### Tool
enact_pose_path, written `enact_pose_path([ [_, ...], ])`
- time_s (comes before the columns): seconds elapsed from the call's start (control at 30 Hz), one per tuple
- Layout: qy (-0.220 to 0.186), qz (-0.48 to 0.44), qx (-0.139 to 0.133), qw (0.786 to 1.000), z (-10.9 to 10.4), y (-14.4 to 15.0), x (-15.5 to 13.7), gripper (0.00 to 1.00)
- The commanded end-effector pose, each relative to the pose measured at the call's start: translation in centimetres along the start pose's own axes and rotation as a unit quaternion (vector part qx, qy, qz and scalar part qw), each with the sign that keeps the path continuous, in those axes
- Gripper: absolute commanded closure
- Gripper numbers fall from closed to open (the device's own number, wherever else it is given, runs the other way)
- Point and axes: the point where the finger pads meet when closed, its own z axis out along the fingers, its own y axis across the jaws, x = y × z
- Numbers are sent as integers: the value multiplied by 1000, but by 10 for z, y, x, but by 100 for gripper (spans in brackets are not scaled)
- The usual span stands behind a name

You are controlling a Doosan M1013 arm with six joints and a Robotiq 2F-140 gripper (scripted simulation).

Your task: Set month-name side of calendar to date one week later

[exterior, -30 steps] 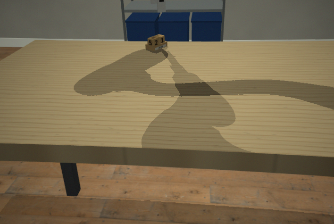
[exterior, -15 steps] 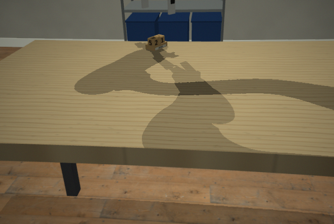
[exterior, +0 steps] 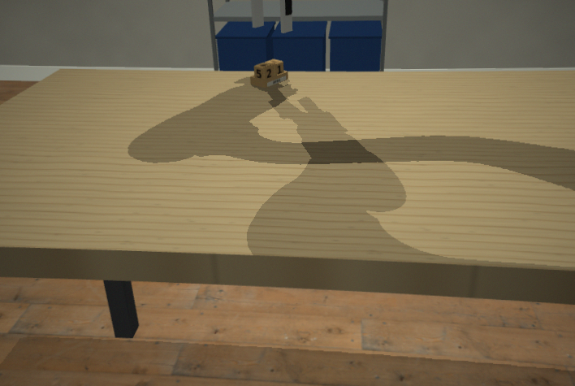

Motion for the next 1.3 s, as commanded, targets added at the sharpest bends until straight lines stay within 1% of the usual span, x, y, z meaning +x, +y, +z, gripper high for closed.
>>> enact_pose_path([
  [0.0, 1, -3, 1, 1000, 3, -1, 0, 65],
  [0.93, 1, -3, 1, 1000, 4, -1, 0, 65],
  [1.27, 1, -3, 1, 1000, 7, -1, 0, 65],
])
